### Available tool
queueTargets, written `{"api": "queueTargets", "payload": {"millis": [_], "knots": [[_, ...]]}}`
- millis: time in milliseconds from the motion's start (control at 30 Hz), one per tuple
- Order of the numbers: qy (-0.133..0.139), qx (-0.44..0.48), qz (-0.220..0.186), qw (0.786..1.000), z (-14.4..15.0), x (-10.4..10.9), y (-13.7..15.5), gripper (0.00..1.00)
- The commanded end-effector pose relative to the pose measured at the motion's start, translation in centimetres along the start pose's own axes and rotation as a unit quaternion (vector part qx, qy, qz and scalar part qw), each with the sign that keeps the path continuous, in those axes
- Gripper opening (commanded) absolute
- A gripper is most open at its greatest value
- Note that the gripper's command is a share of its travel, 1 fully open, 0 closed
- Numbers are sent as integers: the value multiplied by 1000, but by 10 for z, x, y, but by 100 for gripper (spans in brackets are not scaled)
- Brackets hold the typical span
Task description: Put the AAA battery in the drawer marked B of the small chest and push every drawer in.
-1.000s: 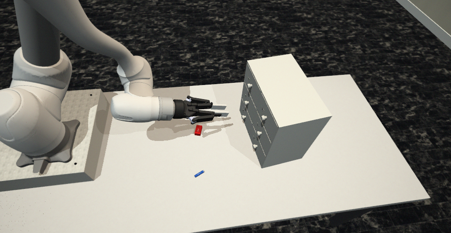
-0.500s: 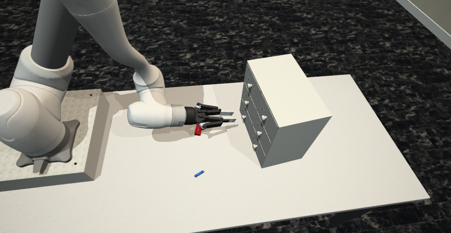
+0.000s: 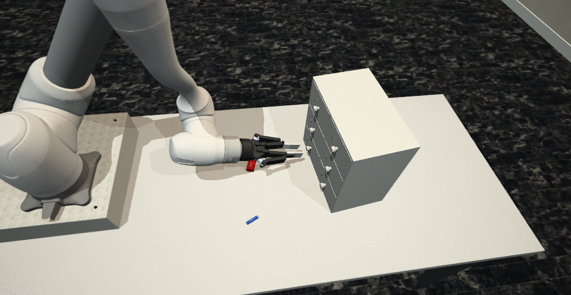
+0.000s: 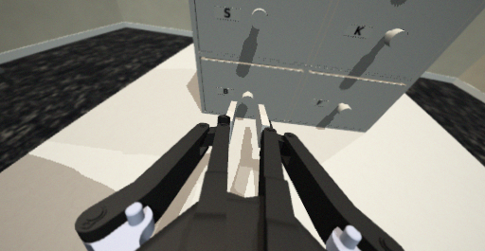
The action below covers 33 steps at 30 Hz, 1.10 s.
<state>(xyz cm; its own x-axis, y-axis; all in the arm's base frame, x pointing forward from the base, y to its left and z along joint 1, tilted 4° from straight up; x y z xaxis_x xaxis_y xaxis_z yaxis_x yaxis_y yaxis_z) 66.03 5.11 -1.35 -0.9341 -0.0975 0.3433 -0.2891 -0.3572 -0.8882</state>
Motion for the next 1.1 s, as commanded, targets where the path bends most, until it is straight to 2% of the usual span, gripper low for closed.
{"api": "queueTargets", "payload": {"millis": [0, 667, 1067], "knots": [[0, 0, 0, 1000, 0, 0, 0, 20], [0, 0, 0, 1000, 0, -1, 0, 20], [0, 0, 0, 1000, 1, -11, -4, 20]]}}
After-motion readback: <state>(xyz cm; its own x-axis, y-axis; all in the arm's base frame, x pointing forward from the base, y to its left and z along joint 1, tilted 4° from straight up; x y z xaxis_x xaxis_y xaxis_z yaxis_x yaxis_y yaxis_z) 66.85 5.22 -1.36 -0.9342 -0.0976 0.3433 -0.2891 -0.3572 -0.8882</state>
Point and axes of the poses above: the point where the finger pads meet when closed, its own x axis back along the fingers, its own z axis across the jaws, y = z × x, the point moved 7 cm from there along x, back along the fingers, and after that the axes turned 15 degrees about x, right-handed, at the moved point
